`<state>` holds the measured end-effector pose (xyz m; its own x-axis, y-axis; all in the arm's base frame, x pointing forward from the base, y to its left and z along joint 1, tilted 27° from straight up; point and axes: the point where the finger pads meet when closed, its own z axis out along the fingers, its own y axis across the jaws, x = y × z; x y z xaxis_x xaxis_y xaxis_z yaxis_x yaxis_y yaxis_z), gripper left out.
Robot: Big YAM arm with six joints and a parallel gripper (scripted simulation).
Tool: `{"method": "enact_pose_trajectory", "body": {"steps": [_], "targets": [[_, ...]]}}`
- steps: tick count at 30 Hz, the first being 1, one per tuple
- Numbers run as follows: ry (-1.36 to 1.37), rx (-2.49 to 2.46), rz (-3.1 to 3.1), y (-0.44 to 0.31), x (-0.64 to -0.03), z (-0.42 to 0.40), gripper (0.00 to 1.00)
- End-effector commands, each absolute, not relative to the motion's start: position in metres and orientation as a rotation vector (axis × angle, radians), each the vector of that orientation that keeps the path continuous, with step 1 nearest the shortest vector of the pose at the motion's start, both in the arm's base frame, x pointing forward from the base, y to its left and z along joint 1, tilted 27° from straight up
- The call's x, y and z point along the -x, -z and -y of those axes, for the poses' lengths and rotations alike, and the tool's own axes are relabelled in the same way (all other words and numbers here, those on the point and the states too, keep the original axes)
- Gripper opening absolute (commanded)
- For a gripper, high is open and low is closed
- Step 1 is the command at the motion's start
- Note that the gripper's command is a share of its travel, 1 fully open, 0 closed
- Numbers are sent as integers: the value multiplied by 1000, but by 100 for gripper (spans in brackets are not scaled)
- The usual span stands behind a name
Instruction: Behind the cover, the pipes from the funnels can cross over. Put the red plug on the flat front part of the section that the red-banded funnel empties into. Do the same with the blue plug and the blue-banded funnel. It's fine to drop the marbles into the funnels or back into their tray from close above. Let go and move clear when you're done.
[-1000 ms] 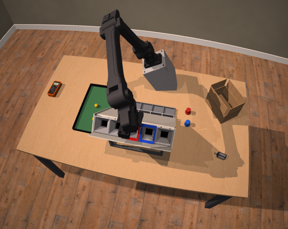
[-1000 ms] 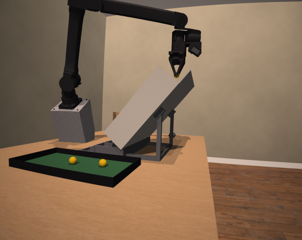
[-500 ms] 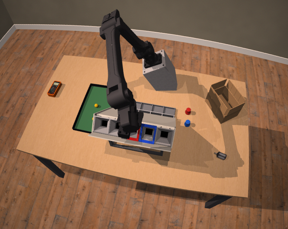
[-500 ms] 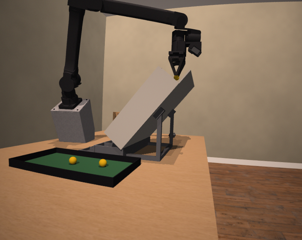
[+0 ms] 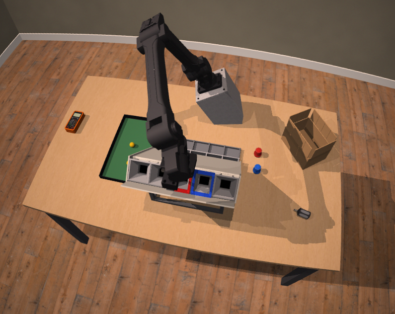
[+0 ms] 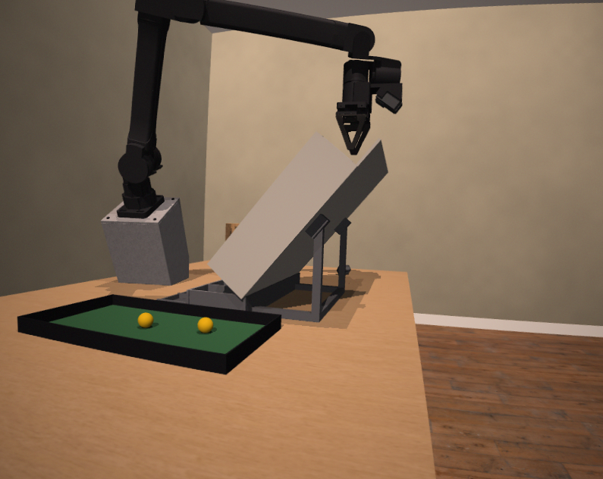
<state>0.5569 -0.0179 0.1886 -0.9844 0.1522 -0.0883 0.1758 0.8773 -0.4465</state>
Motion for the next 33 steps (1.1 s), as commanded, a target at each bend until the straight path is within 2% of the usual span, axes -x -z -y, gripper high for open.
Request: {"method": "enact_pose_trajectory", "body": {"steps": [1,33], "targets": [[685,-266,-2928,-217,-572,18,56],[685,-266,-2928,-217,-572,18,56]]}}
